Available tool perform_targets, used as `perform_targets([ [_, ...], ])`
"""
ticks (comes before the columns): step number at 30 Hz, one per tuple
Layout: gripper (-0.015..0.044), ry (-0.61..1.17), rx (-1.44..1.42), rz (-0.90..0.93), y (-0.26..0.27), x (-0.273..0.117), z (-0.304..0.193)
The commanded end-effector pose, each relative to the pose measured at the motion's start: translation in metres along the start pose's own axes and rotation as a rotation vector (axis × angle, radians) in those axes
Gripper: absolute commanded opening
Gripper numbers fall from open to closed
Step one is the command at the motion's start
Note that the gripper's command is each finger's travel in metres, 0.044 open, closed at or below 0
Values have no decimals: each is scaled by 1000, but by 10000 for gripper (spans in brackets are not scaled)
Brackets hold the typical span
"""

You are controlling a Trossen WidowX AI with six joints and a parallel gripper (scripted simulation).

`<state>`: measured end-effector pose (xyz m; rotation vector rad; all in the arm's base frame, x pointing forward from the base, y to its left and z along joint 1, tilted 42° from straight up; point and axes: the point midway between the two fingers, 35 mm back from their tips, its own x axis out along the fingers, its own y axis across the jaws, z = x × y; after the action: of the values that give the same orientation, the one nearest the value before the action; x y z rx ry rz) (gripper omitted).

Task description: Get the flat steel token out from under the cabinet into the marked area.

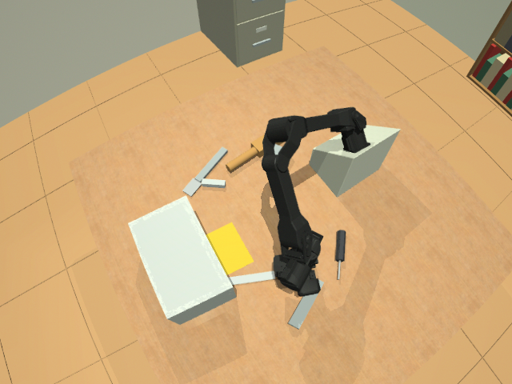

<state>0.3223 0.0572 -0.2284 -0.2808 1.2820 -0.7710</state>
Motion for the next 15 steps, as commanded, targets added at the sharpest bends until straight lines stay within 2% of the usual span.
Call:
perform_targets([
  [1, 0, -2, 0, 1, 0, 0, 10],
  [15, 0, -3, 0, 0, 0, 0, 33],
])
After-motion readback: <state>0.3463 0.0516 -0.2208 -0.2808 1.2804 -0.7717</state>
